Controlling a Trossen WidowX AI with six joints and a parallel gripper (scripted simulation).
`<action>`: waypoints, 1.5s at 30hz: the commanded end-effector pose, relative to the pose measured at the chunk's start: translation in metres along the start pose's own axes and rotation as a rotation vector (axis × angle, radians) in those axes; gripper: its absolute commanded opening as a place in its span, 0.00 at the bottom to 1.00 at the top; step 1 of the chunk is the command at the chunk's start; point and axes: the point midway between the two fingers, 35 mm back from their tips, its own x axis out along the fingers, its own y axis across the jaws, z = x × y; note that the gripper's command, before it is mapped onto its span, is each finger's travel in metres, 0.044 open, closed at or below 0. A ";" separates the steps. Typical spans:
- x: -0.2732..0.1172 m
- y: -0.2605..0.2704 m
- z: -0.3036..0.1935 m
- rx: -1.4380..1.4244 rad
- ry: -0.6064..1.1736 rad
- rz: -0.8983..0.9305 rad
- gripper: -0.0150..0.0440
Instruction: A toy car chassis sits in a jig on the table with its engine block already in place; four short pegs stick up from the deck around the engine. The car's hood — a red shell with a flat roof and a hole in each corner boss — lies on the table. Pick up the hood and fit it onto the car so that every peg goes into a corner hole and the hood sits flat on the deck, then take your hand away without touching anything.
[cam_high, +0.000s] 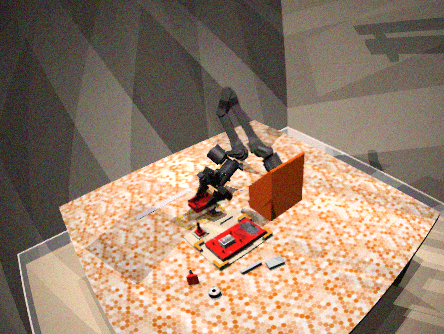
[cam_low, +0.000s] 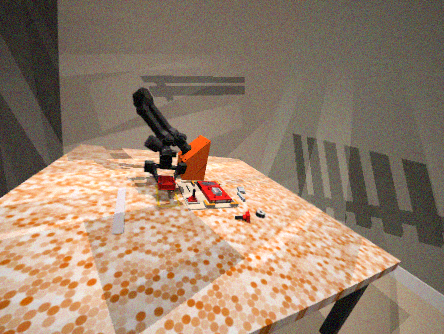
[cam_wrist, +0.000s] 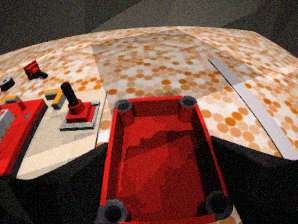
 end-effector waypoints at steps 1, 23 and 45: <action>-0.003 0.001 0.003 0.005 0.001 0.000 0.25; -0.016 0.002 0.020 0.005 -0.002 -0.002 0.25; -0.020 0.003 0.025 0.231 -0.003 -0.003 0.25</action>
